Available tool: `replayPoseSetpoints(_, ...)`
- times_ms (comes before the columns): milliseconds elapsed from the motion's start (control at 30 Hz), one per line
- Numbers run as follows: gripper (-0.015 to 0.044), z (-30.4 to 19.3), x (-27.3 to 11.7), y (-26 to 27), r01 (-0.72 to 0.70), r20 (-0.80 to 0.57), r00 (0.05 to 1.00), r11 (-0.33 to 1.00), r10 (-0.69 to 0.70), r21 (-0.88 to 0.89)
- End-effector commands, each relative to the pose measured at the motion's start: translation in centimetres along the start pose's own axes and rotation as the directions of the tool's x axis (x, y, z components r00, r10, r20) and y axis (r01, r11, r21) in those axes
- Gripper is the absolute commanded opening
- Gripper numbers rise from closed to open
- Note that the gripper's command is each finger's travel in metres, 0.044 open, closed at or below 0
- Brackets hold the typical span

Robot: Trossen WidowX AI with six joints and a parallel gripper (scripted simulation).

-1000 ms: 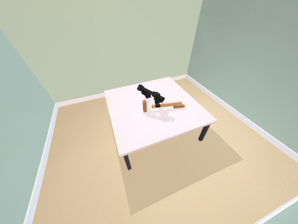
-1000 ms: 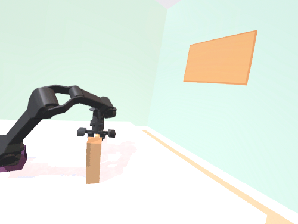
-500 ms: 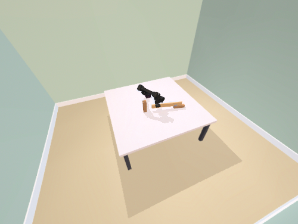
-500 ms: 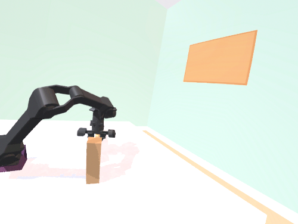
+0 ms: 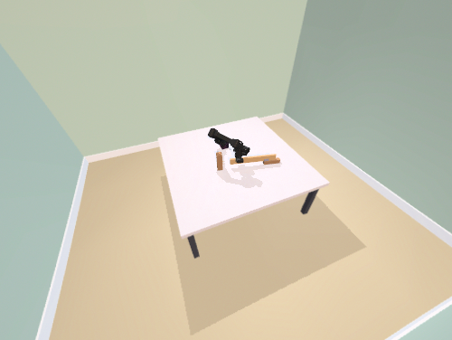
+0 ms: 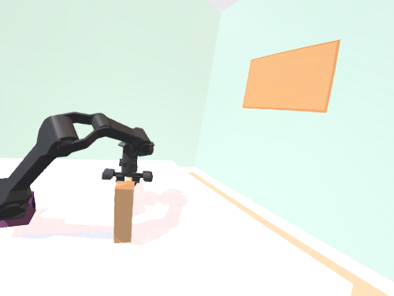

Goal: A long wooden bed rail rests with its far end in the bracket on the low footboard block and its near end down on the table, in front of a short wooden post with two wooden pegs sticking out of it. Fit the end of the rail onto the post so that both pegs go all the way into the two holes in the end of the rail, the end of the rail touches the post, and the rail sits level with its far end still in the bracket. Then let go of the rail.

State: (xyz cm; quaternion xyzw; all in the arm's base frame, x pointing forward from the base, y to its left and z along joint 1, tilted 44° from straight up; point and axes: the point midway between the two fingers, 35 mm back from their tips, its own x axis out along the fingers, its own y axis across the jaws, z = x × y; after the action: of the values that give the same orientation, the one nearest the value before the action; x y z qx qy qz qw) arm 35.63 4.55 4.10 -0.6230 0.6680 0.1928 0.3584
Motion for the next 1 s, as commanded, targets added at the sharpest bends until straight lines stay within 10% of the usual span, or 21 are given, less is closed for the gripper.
replayPoseSetpoints(0,0.0,0.16,-0.2,0.06,0.001,0.005,1.0,1.0,-0.001,-0.002)
replayPoseSetpoints(967,0.0,0.27,-0.02,0.06,0.001,0.005,1.0,1.0,-0.001,-0.002)
